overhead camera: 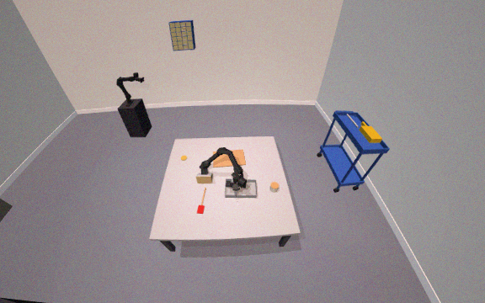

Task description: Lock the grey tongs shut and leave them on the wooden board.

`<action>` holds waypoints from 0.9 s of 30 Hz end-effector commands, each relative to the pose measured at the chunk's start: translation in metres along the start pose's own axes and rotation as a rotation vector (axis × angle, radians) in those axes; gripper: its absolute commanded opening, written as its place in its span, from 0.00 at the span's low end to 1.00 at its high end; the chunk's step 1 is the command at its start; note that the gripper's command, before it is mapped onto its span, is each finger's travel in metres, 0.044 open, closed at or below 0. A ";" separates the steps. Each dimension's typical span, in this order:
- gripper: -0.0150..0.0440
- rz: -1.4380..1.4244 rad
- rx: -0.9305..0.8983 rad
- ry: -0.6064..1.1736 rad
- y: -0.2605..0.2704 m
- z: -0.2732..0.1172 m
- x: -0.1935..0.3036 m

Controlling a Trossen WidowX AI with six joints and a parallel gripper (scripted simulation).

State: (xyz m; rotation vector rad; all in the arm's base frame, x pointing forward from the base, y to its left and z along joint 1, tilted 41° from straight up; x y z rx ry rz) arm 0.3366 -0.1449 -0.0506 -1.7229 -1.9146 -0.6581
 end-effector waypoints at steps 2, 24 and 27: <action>0.60 0.000 0.000 -0.001 0.000 0.000 0.000; 0.35 0.000 0.000 -0.001 0.000 0.000 0.000; 0.31 0.000 0.000 -0.001 0.000 0.000 0.000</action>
Point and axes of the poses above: the point midway between the two fingers, 35 mm back from their tips, its own z axis out along the fingers, its own y axis across the jaws, x = y × z, the point moved 7 cm from there along -z, back along the fingers, and after that the axes turned 7 degrees about -z, right-handed, at the moved point
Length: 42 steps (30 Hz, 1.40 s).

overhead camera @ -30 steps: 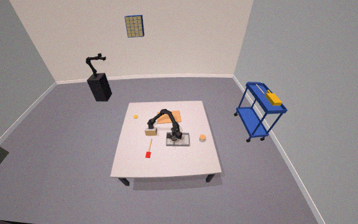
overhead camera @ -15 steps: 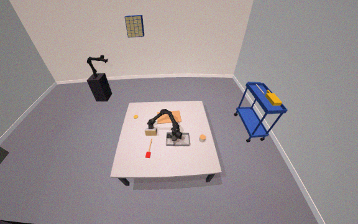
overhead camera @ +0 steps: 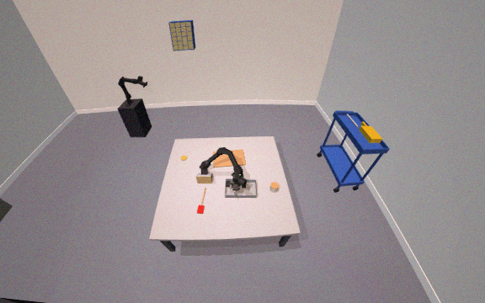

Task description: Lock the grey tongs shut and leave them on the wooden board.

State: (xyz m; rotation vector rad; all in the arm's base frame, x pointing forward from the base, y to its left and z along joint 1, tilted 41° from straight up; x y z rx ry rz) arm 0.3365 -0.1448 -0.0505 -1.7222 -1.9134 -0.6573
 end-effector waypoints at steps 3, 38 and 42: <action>0.28 -0.001 -0.001 -0.001 0.000 0.000 0.000; 0.00 0.005 -0.002 0.000 -0.001 -0.131 -0.001; 0.00 0.015 -0.001 0.006 0.001 -0.128 0.002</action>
Point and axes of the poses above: the point midway between the two fingers, 35 mm back from their tips, its own z axis out along the fingers, its own y axis across the jaws, x = y × z, the point moved 7 cm from there along -z, back along the fingers, and after that the axes turned 7 degrees about -z, right-handed, at the moved point
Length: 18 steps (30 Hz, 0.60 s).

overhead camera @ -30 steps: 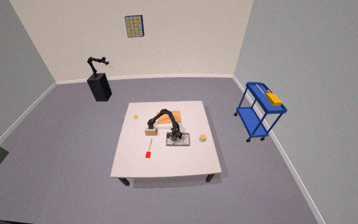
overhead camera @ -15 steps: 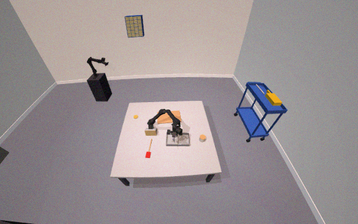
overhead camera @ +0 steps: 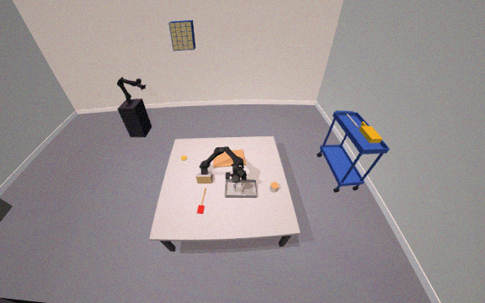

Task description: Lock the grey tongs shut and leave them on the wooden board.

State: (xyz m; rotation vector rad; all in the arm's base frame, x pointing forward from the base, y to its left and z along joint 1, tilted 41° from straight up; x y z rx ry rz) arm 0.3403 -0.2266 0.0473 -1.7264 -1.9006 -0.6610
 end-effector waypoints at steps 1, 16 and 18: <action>0.00 0.014 0.001 -0.001 0.003 0.000 0.005; 0.00 0.238 -0.002 -0.018 0.036 -0.006 0.102; 0.00 0.276 -0.003 -0.017 0.039 -0.006 0.118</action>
Point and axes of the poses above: the point midway between the two fingers, 35 mm back from their tips, its own z axis out along the fingers, its own y axis across the jaws, x = y × z, the point moved 7 cm from there along -z, back along the fingers, and after that the axes turned 7 degrees about -z, right-handed, at the moved point
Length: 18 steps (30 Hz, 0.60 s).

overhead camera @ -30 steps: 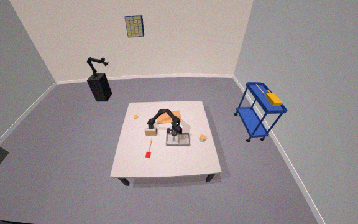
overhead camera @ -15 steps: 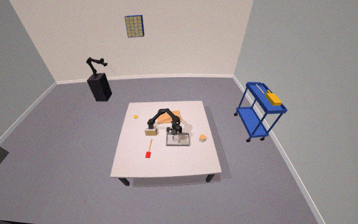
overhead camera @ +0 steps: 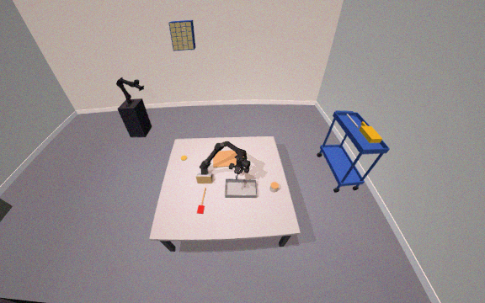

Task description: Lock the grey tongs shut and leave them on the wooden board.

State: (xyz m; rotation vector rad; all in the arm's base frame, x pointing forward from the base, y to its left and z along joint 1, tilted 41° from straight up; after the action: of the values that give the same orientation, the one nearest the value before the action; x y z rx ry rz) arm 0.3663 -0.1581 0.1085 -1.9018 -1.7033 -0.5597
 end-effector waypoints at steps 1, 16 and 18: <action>0.00 0.086 -0.007 0.006 -0.001 -0.003 0.036; 0.00 0.355 0.002 0.027 -0.022 -0.002 0.143; 0.00 0.358 0.003 0.027 -0.022 -0.002 0.144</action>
State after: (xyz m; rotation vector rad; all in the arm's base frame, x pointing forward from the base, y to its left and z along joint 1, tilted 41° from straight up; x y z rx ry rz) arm 0.3658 -0.0544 0.1923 -2.0975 -1.3581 -0.4480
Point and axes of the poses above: the point midway between the two fingers, 35 mm back from their tips, its own z axis out along the fingers, its own y axis across the jaws, x = y × z, the point moved 7 cm from there along -z, back along the fingers, and after that the axes turned 7 degrees about -z, right-handed, at the moved point
